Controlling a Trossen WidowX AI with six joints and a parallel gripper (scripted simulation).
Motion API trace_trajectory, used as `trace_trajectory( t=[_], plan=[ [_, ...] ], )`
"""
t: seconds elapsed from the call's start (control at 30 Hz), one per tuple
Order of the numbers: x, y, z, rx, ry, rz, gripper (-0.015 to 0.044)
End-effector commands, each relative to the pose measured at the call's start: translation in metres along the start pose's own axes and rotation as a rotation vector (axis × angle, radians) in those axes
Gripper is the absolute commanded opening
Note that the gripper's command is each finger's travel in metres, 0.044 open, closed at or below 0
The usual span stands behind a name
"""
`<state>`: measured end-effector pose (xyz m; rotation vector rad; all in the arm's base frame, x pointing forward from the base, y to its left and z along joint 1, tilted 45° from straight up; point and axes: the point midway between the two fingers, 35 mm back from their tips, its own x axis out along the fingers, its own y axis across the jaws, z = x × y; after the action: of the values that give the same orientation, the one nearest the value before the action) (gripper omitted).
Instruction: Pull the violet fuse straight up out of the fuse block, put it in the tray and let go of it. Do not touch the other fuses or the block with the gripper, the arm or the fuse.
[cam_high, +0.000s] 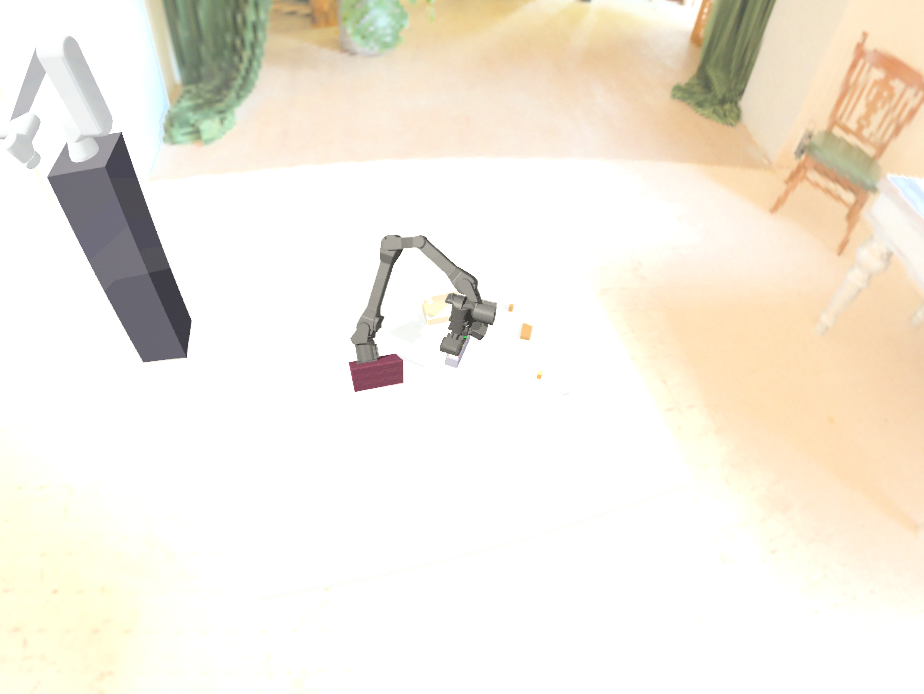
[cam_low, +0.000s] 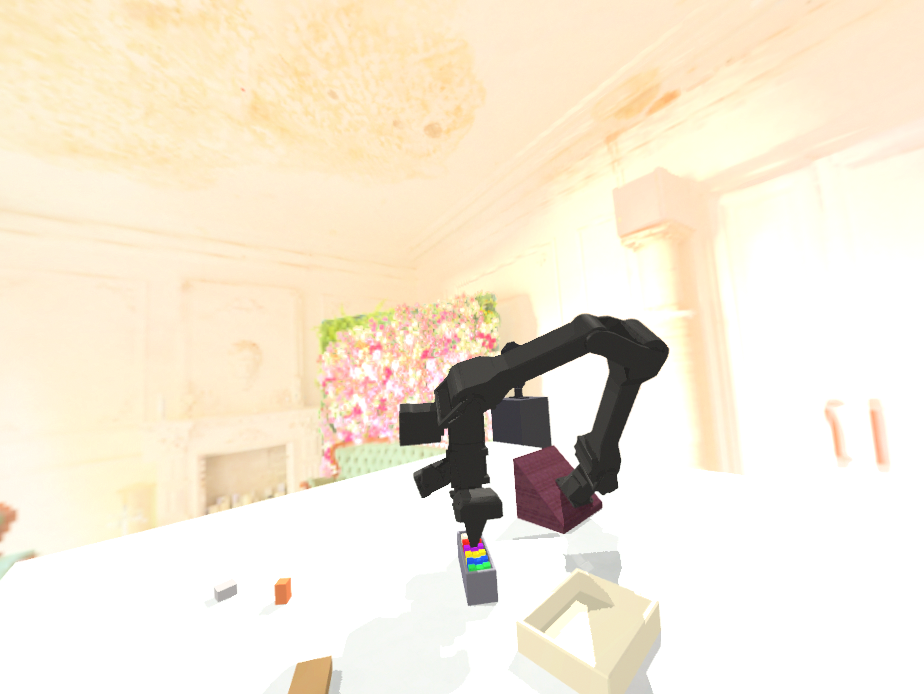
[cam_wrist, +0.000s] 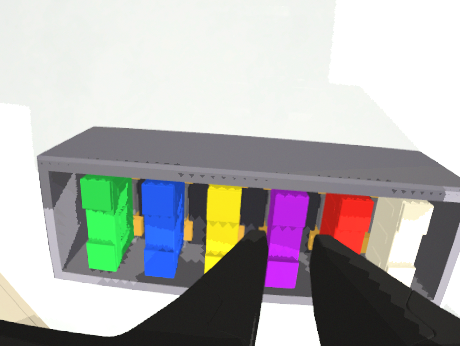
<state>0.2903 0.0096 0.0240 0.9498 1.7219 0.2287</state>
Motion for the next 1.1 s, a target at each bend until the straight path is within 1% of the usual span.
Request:
trace_trajectory(
  t=[0.0, 0.3, 0.63, 1.07],
  plan=[
    [0.0046, 0.0002, -0.0003, 0.004, 0.002, 0.004, 0.0065],
    [0.0078, 0.0003, -0.0004, 0.004, 0.002, 0.004, 0.0065],
    [0.0064, 0.0001, -0.0003, 0.0, 0.001, 0.0, 0.0],
    [0.0023, 0.0001, 0.0, 0.0, 0.001, 0.0, 0.0]
  ],
)
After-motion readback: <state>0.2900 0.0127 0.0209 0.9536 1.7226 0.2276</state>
